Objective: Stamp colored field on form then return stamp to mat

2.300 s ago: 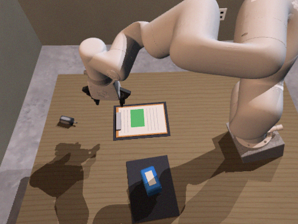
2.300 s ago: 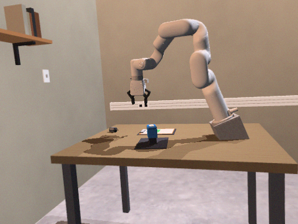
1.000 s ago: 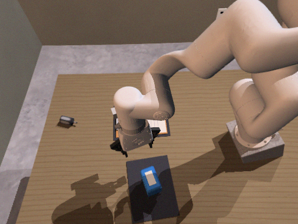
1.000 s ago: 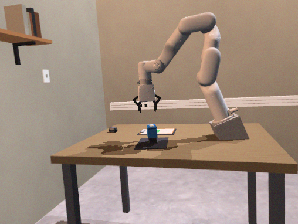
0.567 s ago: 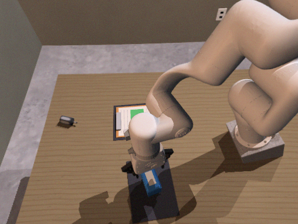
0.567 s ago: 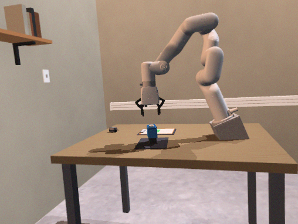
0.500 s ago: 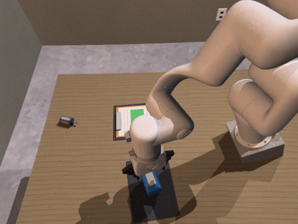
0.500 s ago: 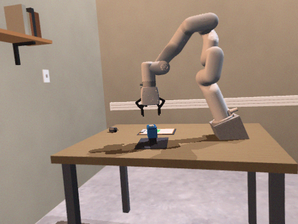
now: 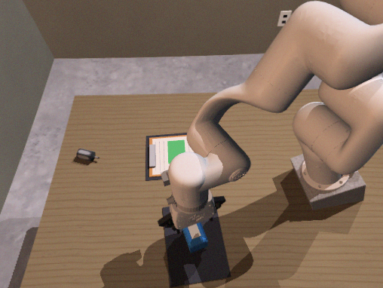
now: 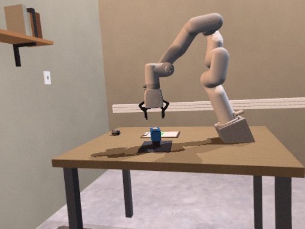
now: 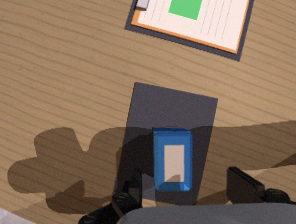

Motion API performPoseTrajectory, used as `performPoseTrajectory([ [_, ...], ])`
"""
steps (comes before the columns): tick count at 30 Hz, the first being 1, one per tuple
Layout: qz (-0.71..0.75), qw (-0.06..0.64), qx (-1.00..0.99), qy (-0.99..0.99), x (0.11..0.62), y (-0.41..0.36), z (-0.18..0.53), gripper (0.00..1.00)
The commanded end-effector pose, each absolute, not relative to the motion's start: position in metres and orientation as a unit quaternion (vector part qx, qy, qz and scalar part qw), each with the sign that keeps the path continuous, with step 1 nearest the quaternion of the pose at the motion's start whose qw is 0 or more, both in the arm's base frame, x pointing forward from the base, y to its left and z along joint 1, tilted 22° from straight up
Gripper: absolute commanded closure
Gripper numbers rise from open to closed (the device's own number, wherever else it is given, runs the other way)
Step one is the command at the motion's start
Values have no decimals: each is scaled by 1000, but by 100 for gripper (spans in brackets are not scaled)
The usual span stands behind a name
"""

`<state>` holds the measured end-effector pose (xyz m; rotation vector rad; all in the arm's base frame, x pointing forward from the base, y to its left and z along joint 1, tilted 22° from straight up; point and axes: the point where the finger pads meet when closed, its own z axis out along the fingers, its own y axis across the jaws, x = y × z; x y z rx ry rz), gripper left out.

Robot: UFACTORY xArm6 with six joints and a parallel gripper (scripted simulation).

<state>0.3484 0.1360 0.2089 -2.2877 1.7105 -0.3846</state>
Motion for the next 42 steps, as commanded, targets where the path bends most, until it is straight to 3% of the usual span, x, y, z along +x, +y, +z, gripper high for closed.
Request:
performPoseTrajectory([
  [1, -133, 131, -787, 588, 351, 137, 206, 3],
  [27, -133, 131, -787, 588, 382, 141, 126, 3],
  [42, -133, 131, -787, 588, 385, 141, 118, 3],
])
